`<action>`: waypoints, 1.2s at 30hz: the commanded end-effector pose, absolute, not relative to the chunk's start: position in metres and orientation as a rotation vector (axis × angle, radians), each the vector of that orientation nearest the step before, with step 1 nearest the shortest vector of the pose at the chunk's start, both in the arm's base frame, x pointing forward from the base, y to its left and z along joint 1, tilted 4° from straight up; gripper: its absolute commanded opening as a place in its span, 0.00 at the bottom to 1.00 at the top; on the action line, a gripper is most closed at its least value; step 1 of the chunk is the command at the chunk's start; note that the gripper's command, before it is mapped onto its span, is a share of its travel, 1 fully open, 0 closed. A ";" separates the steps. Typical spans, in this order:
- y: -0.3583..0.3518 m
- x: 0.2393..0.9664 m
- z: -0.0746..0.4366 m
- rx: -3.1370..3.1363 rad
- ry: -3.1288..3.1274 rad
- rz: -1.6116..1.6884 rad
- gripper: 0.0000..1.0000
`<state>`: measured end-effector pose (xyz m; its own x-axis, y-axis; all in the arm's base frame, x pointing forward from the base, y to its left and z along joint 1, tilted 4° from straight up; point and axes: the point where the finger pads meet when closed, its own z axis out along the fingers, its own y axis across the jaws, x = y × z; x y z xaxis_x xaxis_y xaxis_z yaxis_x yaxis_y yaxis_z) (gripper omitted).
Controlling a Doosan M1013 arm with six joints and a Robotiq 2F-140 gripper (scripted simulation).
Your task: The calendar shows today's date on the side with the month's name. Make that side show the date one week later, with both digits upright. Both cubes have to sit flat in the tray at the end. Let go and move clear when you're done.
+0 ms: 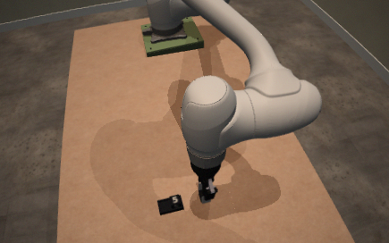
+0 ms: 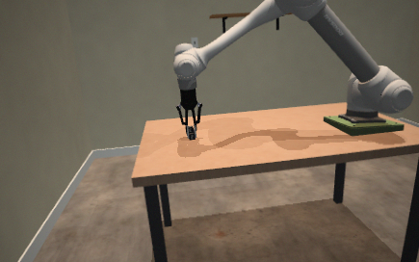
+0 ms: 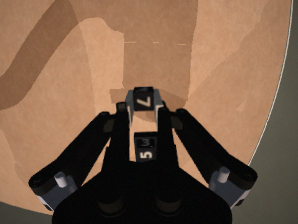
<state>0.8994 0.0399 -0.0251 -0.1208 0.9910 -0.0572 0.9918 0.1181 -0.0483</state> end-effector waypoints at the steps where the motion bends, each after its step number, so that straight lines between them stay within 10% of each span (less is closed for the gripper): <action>1: 0.040 0.899 -0.025 2.076 2.341 -0.116 0.26; 36: 0.042 0.901 0.009 2.076 2.341 -0.116 0.35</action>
